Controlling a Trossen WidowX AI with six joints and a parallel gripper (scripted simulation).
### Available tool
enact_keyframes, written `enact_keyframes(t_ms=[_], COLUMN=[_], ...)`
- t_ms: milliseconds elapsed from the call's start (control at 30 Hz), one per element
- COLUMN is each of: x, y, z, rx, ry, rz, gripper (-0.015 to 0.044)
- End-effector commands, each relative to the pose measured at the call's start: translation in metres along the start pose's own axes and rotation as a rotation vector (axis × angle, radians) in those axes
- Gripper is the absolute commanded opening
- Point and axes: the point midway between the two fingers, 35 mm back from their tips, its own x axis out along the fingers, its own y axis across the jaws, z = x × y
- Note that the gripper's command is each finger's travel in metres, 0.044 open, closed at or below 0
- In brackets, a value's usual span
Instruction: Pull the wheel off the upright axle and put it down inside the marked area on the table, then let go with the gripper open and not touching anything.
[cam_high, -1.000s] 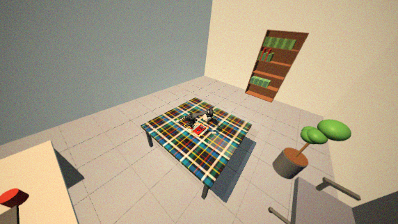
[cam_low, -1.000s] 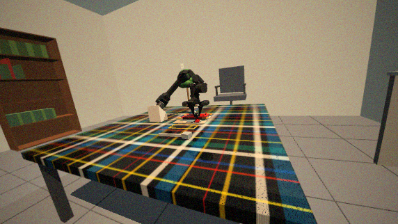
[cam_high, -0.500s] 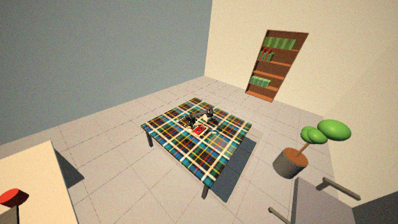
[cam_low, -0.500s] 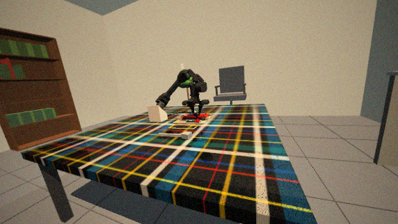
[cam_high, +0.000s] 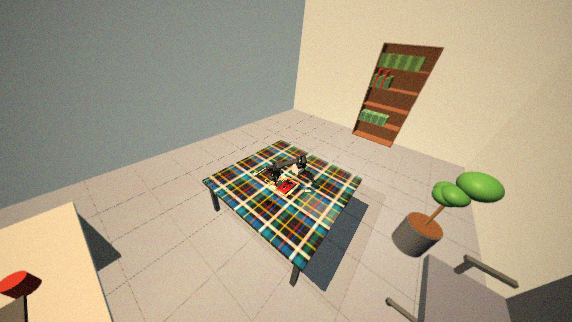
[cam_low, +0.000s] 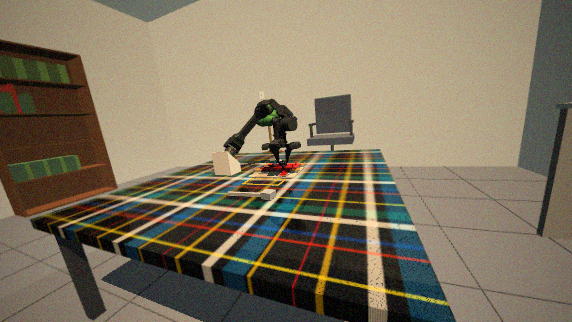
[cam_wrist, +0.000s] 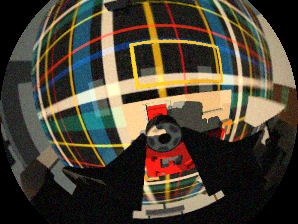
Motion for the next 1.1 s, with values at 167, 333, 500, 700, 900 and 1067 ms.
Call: enact_keyframes(t_ms=[167, 333, 500, 700, 900, 1067], x=[-0.003, -0.005, -0.007, -0.011, -0.028, -0.042], y=[0.000, 0.000, 0.000, 0.000, 0.000, 0.000], z=[0.000, 0.000, 0.000, 0.000, 0.000, 0.001], rx=[-0.002, -0.002, -0.002, -0.002, -0.002, -0.002], ry=[0.000, 0.000, 0.000, 0.000, -0.001, -0.001], rz=[-0.001, -0.001, -0.001, -0.001, -0.001, -0.001], gripper=[0.0000, 0.0000, 0.0000, 0.0000, 0.0000, 0.0000])
